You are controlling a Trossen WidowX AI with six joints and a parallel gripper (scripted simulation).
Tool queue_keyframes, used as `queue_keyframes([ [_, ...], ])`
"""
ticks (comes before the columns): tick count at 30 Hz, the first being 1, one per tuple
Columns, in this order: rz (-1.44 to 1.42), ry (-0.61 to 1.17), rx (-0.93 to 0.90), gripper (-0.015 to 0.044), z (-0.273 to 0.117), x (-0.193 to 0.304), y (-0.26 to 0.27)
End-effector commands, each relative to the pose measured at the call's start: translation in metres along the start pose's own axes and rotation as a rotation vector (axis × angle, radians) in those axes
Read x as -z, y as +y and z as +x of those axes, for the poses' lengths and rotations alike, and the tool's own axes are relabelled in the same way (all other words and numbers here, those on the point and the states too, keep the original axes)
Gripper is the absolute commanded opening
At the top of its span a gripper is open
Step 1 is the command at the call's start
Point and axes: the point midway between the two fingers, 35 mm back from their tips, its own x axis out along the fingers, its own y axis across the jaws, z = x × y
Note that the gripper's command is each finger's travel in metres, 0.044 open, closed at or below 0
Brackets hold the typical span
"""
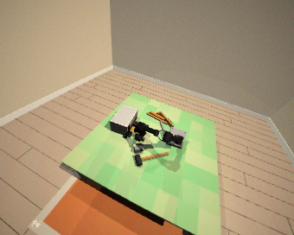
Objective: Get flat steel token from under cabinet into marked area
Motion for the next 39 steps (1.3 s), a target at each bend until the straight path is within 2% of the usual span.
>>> queue_keyframes([
  [1,-0.011,-0.004,-0.001,0.0,0.0,-0.006,0.001],
  [39,-0.012,-0.005,-0.002,0.0,-0.001,-0.04,0.002],
])
